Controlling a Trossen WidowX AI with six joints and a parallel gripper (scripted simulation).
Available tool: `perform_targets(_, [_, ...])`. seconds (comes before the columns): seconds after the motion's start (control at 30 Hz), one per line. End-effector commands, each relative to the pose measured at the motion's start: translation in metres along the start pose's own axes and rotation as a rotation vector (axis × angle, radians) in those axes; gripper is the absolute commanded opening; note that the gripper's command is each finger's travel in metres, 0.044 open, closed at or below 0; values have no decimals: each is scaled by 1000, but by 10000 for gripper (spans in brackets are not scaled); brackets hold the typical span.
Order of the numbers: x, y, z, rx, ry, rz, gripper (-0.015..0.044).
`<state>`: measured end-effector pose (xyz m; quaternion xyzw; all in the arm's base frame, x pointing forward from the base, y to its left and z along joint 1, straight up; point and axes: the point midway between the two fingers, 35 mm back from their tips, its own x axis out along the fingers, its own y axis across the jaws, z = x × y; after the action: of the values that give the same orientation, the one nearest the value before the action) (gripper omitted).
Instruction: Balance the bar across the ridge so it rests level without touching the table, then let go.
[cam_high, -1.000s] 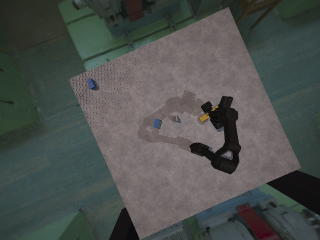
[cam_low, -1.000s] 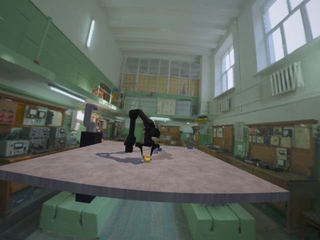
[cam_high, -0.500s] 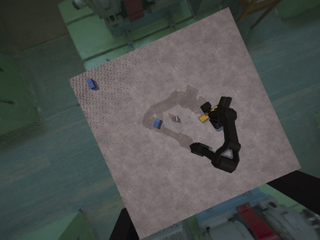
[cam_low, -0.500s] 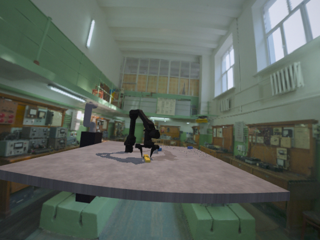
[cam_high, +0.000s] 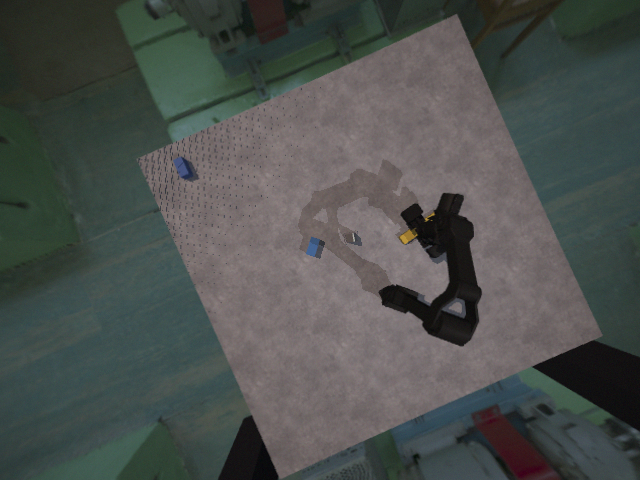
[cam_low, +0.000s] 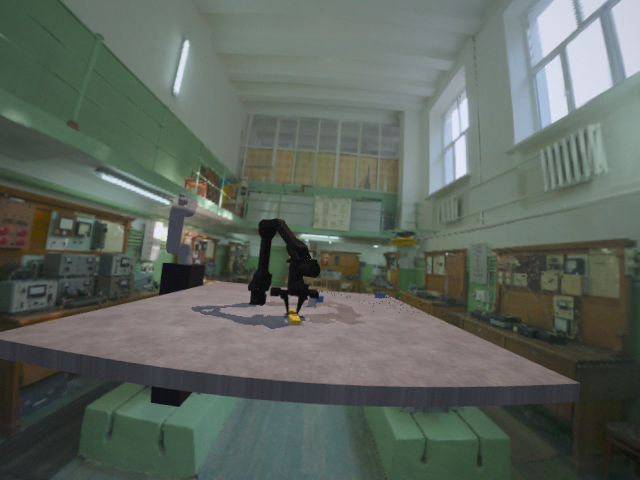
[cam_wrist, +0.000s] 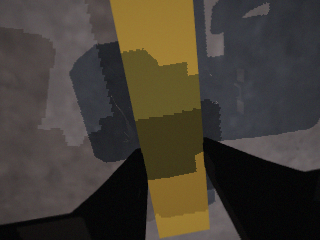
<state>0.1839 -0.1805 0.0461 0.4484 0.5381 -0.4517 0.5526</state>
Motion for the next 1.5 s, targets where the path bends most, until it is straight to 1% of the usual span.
perform_targets(0.0, [0,0,0,0,0,-1,98])
perform_targets(0.07, [0,0,0,0,0,-1,85])
perform_targets(0.17, [-3,0,1,0,0,-1,6])
perform_targets(0.2, [-6,1,1,0,0,0,0])
perform_targets(1.47, [-102,1,2,3,1,3,0])
